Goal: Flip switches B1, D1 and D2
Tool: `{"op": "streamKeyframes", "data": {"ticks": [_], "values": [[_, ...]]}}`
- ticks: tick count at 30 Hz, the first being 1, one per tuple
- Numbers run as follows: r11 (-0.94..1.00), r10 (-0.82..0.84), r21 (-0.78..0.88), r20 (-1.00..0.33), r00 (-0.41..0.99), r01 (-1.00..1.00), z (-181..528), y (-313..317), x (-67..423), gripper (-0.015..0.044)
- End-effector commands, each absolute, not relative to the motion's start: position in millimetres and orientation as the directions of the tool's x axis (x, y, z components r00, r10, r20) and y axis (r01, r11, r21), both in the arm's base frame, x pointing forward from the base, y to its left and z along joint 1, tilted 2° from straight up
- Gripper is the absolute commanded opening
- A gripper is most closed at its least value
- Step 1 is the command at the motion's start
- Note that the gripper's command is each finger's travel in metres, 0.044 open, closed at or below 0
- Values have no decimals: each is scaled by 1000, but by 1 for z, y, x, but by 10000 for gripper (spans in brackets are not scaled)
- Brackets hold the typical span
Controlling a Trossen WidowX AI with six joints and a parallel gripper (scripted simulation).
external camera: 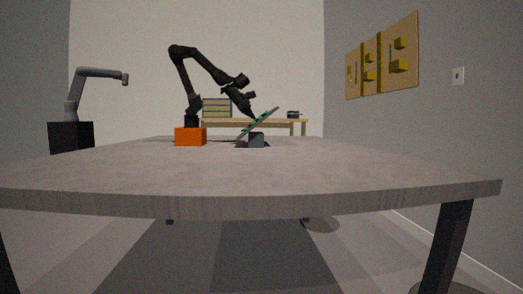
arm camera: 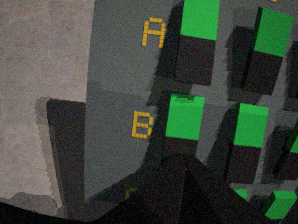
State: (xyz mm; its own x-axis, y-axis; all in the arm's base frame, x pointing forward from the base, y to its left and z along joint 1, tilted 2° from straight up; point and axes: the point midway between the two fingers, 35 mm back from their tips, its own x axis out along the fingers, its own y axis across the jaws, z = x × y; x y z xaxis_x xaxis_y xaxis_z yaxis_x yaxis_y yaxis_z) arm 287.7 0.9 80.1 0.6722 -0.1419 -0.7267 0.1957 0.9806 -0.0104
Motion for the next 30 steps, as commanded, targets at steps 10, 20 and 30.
{"op": "streamKeyframes", "data": {"ticks": [10,20,30], "values": [[982,-136,-9,-728,672,190,78,1,289,0],[982,-136,-9,-728,672,190,77,1,290,0],[982,-136,-9,-728,672,190,76,1,290,0]]}}
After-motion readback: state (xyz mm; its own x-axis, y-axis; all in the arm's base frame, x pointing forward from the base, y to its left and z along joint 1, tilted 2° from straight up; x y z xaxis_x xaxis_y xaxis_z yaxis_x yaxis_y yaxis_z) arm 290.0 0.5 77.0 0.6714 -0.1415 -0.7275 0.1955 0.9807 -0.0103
